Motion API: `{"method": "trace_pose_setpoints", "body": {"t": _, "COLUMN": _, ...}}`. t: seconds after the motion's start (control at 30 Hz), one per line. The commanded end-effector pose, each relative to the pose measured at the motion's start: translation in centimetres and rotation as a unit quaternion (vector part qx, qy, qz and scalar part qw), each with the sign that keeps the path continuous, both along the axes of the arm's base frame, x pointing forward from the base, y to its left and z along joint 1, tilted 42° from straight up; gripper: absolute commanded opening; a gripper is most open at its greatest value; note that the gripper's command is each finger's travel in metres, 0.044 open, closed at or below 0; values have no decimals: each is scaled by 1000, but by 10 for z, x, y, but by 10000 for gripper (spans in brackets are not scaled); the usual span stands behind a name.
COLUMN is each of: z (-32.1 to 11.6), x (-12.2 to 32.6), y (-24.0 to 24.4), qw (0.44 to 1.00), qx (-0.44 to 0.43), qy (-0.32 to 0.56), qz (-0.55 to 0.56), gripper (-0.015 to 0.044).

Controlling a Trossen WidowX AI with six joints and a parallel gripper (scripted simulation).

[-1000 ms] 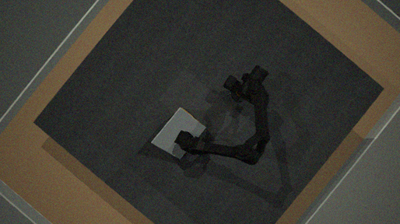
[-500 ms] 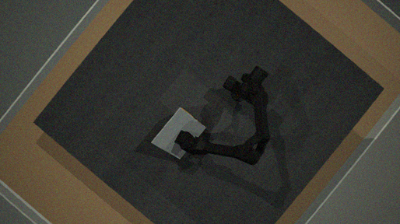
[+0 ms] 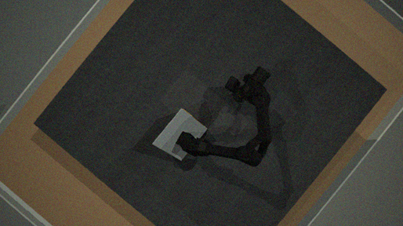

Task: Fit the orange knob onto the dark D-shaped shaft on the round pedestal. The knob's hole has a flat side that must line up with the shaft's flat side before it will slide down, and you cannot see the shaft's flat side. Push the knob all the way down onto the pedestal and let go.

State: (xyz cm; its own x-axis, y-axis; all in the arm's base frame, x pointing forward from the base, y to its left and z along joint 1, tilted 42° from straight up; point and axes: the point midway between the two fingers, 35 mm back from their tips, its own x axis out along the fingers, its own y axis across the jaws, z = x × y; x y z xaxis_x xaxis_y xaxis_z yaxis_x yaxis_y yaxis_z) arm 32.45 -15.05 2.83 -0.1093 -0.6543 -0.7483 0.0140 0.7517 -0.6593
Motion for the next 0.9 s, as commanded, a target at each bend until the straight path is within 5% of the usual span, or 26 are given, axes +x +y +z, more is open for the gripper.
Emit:
{"method": "trace_pose_setpoints", "body": {"t": 0.0, "z": 0, "x": 0, "y": 0, "qw": 1000, "qx": 0, "qy": 0, "qz": 0, "gripper": 394}}
{"method": "trace_pose_setpoints", "body": {"t": 0.07, "z": 0, "x": 0, "y": 0, "qw": 1000, "qx": 0, "qy": 0, "qz": 0, "gripper": 440}}
{"method": "trace_pose_setpoints", "body": {"t": 0.27, "z": 2, "x": 1, "y": 2, "qw": 1000, "qx": 0, "qy": 0, "qz": 0, "gripper": 440}}
{"method": "trace_pose_setpoints", "body": {"t": 0.47, "z": 69, "x": 11, "y": 61, "qw": 1000, "qx": 2, "qy": 0, "qz": 0, "gripper": 440}}
{"method": "trace_pose_setpoints", "body": {"t": 0.87, "z": 70, "x": 15, "y": 64, "qw": 1000, "qx": 2, "qy": 0, "qz": 0, "gripper": 440}}
